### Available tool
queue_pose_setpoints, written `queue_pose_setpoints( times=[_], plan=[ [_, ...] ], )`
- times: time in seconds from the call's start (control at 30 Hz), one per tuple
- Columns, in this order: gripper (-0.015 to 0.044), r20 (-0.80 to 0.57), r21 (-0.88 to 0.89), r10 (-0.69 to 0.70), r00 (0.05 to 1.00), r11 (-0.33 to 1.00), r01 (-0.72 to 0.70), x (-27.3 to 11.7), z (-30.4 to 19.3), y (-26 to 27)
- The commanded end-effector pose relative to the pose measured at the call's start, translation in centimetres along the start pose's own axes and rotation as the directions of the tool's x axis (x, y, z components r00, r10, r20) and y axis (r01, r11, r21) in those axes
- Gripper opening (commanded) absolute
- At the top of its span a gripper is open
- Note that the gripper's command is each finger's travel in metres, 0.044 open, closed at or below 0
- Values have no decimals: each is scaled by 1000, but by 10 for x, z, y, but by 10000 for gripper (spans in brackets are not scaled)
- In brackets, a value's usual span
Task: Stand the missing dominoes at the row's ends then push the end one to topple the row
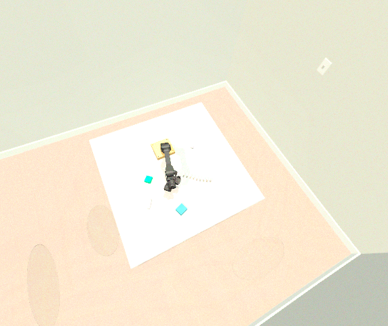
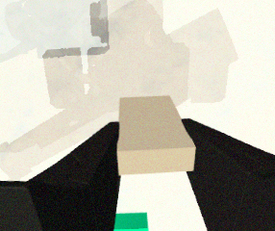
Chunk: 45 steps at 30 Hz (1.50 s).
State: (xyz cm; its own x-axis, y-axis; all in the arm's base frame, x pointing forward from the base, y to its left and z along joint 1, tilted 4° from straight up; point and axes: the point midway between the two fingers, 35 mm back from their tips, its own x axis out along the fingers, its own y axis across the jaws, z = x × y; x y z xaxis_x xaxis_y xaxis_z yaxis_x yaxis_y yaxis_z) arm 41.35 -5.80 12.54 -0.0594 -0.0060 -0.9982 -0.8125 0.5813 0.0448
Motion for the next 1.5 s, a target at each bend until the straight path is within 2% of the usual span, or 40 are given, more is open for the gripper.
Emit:
queue_pose_setpoints(
  times=[0.0,0.3,0.5,1.47],
  plan=[
    [107,13,-1,-8,1000,1000,8,-12,23,48],
    [107,19,-40,3,1000,999,-2,-12,36,159],
    [107,19,-41,3,1000,999,-2,-9,36,161],
    [107,19,-41,3,1000,999,-2,119,38,162]
  ],
)
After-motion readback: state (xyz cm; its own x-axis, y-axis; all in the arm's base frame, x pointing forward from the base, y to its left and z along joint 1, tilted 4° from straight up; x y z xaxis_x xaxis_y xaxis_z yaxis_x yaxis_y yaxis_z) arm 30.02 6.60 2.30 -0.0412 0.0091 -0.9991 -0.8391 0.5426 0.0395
